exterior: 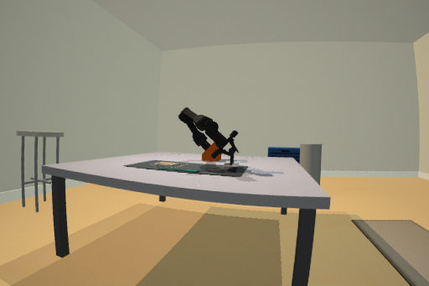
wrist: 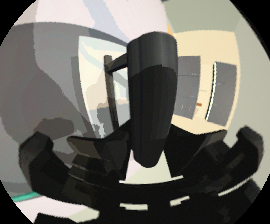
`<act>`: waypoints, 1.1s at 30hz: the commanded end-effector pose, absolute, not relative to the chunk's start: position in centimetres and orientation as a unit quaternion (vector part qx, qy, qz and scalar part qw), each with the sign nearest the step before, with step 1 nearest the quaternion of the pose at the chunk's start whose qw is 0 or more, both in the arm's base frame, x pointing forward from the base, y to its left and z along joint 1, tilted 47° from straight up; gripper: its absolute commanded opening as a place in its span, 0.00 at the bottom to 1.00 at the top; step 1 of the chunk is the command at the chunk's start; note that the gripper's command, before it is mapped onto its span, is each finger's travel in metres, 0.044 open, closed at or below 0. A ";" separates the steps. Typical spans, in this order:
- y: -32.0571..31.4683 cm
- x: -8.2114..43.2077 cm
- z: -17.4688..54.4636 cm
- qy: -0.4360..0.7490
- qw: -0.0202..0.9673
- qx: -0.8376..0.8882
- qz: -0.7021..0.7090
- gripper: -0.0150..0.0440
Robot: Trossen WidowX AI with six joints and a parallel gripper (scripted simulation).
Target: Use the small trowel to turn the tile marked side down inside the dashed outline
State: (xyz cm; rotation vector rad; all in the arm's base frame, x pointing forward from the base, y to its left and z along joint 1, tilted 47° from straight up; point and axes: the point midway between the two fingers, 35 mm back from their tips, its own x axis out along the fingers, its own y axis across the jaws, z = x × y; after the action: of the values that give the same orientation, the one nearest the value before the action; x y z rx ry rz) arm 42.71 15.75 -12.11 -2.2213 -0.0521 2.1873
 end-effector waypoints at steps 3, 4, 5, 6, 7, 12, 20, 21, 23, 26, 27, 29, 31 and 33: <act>16.5 42.8 -11.8 -0.036 0.012 -0.708 0.705 0.25; 16.5 42.8 -11.8 -0.036 0.012 -0.708 0.705 0.25; 16.4 42.8 -11.8 -0.036 0.012 -0.708 0.705 0.25; 16.4 42.8 -11.9 -0.036 0.012 -0.708 0.705 0.25; 16.3 42.9 -12.0 -0.036 0.012 -0.708 0.705 0.25; 15.7 42.9 -12.5 -0.035 0.012 -0.707 0.706 0.25; 14.8 43.1 -13.5 -0.035 0.011 -0.707 0.706 0.25; 14.7 43.1 -13.6 -0.035 0.011 -0.707 0.706 0.25; 14.5 43.1 -13.8 -0.035 0.010 -0.707 0.706 0.25; 14.1 43.2 -14.1 -0.035 0.010 -0.707 0.706 0.25; 14.0 43.2 -14.3 -0.035 0.009 -0.707 0.706 0.25; 13.9 43.2 -14.4 -0.035 0.009 -0.707 0.706 0.25; 13.9 43.2 -14.4 -0.035 0.009 -0.707 0.706 0.30; 13.9 43.2 -14.4 -0.035 0.009 -0.707 0.706 0.39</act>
State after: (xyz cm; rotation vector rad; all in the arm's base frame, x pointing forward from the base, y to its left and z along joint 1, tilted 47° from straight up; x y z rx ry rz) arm 43.16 13.63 -14.39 -2.2031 -0.0907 2.2100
